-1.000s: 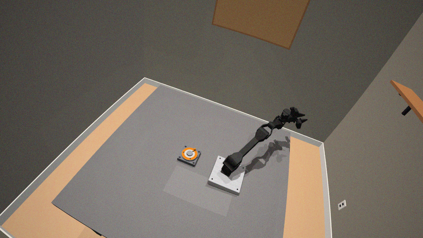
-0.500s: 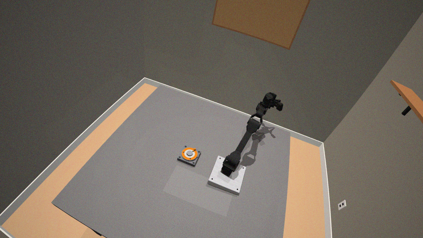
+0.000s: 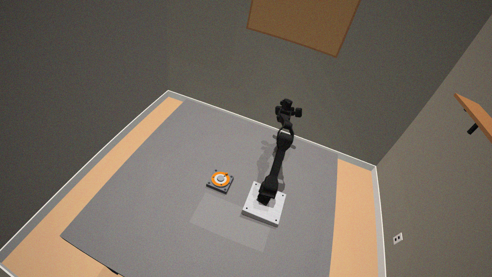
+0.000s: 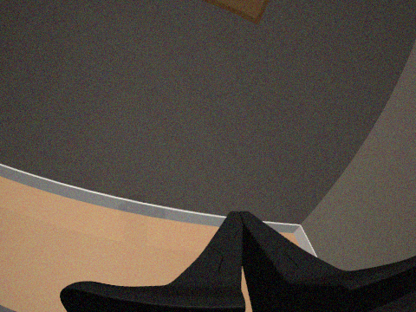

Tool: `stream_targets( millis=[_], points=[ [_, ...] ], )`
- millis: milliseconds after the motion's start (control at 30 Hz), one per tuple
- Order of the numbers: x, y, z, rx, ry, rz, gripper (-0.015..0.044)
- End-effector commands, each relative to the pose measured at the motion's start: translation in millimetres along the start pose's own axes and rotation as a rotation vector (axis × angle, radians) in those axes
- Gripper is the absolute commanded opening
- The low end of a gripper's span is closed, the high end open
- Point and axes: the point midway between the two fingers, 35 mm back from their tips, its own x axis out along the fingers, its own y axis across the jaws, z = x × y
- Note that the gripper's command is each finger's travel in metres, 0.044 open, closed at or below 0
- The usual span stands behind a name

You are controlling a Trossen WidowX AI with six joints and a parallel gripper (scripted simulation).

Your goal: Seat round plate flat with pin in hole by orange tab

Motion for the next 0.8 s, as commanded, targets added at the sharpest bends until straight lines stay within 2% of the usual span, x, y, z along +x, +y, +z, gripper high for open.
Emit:
stream_targets(
  millis=[0, 333, 533, 600, 767],
  points=[
    [-41.3, 62.5, 3.1, -0.071, 0.046, 0.17, 0.0],
    [-143.5, 165.3, -11.5, -0.234, 0.145, 0.489, 0.0],
    [-230.6, 215.4, -36.0, -0.376, 0.223, 0.706, 0.0],
    [-248.7, 223.5, -42.0, -0.407, 0.24, 0.749, 0.0],
    [-327.6, 246.5, -71.3, -0.55, 0.313, 0.92, 0.0]
  ],
)
